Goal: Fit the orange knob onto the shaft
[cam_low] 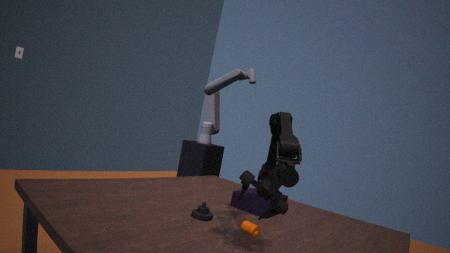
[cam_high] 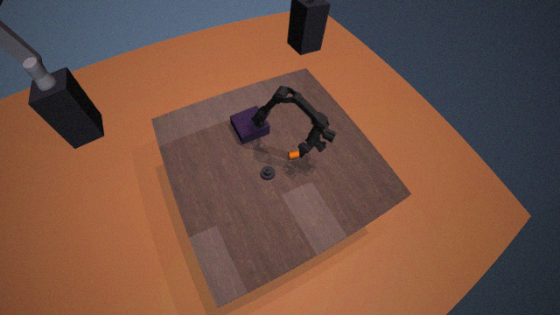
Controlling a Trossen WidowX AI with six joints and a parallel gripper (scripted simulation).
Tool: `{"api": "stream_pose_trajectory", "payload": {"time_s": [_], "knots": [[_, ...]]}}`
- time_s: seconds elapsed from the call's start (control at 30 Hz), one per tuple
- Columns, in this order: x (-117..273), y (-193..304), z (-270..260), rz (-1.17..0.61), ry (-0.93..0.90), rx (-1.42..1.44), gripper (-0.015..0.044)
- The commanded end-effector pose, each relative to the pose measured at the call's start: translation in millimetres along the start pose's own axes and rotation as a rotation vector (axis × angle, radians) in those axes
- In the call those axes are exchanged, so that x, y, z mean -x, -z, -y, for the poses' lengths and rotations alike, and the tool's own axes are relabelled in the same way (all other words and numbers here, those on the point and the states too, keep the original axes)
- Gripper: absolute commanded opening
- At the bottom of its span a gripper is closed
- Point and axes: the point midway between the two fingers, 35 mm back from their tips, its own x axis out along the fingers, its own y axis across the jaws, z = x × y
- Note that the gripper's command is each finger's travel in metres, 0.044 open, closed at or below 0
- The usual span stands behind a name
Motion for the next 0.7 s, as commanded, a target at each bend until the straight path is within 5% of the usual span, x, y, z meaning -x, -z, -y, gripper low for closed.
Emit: {"api": "stream_pose_trajectory", "payload": {"time_s": [0.0,0.67], "knots": [[-13.4,54.7,-18.1,0.039,-0.321,0.765,0.0440],[-14.8,63.2,-21.6,0.079,-0.368,0.934,0.0440]]}}
